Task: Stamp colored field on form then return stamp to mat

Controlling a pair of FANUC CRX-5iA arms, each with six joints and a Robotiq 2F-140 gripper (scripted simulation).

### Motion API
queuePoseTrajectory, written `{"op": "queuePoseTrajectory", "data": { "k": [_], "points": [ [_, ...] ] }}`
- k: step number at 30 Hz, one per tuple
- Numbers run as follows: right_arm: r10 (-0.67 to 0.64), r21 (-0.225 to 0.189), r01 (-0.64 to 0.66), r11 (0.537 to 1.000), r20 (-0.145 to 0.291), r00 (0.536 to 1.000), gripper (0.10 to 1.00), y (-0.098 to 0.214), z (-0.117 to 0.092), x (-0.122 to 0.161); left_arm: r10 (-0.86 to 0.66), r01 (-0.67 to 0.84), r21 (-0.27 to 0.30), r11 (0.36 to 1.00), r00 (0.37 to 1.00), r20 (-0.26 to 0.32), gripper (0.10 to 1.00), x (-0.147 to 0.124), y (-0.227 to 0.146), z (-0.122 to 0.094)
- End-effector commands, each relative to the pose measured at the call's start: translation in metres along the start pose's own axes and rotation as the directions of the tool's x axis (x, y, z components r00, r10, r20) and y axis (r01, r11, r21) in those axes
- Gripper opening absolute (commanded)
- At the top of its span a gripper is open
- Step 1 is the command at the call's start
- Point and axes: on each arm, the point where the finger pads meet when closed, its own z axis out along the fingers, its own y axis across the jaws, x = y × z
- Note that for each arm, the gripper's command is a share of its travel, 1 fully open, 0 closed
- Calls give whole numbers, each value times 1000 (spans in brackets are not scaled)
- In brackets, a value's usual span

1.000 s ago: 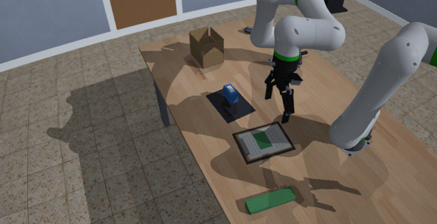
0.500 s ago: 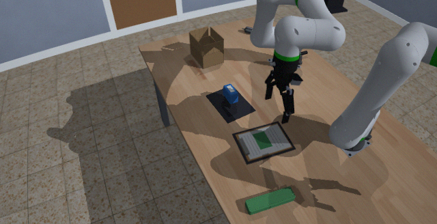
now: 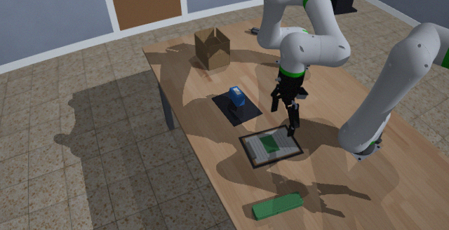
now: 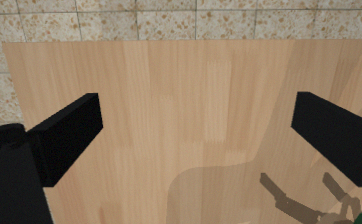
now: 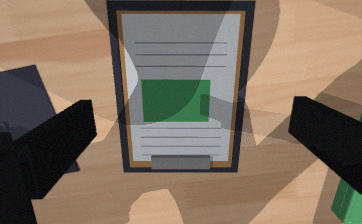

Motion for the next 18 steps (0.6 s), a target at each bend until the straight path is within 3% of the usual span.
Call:
{"op": "queuePoseTrajectory", "data": {
  "k": [1,7,18],
  "points": [
    [0,-4,0,1000,3,1000,1000,0,29,-1,0,0,0,1000,1000,-2,1000,0,0,-1],
    [0,-4,0,1000,3,1000,1000,0,39,0,0,0,0,1000,1000,-2,1000,0,0,-1],
    [0,-4,0,1000,3,1000,1000,0,40,0,0,0,0,1000,1000,-2,1000,0,0,-1]
  ]
}}
